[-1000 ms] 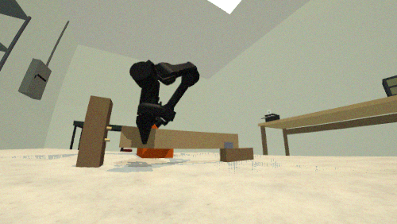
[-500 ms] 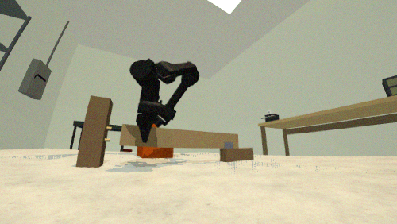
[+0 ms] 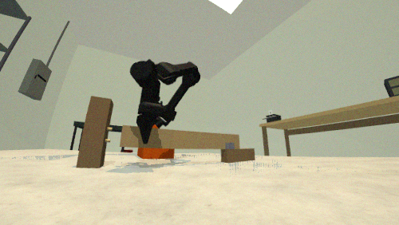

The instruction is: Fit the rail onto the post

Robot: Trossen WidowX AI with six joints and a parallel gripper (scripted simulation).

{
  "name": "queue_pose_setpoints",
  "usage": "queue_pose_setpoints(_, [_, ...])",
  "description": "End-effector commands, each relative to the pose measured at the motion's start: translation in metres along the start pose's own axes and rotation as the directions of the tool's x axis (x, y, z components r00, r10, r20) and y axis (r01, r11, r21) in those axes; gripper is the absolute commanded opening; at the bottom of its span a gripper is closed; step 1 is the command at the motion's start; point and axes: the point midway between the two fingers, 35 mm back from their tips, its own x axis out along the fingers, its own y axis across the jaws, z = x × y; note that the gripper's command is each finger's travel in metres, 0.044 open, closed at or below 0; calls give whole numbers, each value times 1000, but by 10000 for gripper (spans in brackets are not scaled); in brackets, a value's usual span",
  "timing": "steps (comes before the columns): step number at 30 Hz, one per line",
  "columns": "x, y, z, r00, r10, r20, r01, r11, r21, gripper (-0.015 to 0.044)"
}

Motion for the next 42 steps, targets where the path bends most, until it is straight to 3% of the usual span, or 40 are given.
queue_pose_setpoints(1, [-2, 0, -1, 1000, -3, -2, 3, 1000, 3, 0])
queue_pose_setpoints(42, [-3, 0, -7, 1000, -3, -3, 3, 1000, 3, 0])
